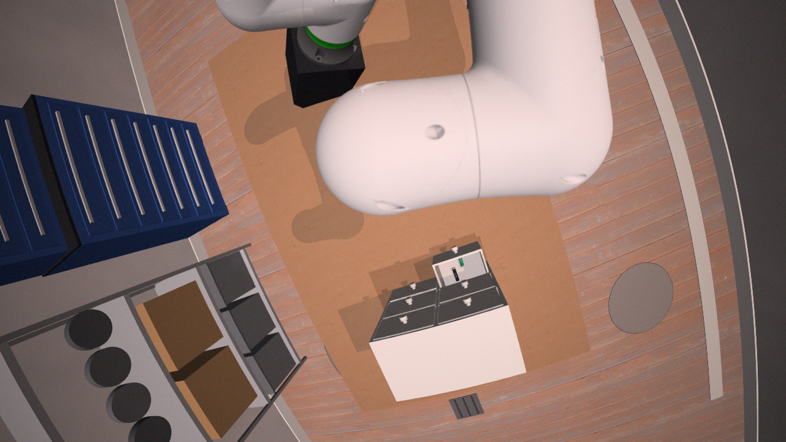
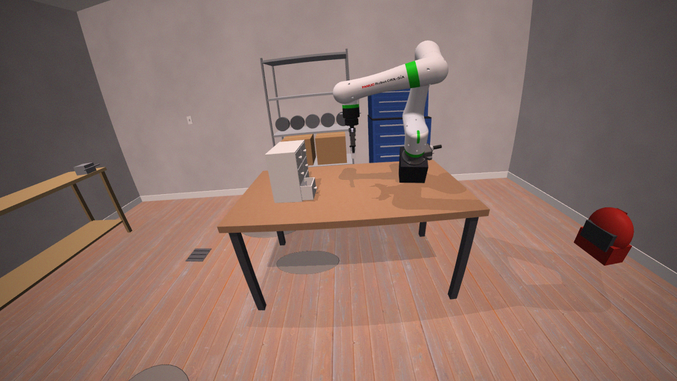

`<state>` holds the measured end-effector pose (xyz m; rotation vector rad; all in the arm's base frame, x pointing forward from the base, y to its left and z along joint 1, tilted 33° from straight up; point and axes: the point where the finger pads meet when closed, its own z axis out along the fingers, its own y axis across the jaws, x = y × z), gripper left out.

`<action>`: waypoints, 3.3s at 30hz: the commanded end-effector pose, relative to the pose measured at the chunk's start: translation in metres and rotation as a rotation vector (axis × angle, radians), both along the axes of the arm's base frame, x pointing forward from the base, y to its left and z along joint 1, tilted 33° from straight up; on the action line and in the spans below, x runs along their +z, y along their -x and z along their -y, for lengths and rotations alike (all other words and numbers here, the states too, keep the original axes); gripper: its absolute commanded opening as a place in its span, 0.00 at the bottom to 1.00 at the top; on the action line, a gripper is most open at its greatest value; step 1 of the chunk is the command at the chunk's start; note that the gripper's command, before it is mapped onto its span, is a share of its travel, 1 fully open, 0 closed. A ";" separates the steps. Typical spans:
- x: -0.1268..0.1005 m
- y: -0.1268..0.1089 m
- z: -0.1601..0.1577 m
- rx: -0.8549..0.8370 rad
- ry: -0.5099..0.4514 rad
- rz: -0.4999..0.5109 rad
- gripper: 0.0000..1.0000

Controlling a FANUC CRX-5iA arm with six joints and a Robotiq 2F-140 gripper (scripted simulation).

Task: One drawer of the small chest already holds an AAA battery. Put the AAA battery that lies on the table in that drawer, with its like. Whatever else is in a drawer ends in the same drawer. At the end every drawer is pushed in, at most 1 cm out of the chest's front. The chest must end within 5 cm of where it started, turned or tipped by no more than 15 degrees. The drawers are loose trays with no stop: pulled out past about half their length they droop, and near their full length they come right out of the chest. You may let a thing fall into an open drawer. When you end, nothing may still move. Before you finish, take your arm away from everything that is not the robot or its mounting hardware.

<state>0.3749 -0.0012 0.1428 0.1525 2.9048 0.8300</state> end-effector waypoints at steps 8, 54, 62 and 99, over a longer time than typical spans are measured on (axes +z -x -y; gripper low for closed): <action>0.001 0.000 0.000 -0.012 0.002 0.021 1.00; -0.063 -0.095 -0.034 -0.549 0.065 0.877 1.00; -0.069 -0.106 -0.038 -0.608 0.069 0.972 1.00; -0.073 -0.113 -0.038 -0.650 0.079 1.035 0.00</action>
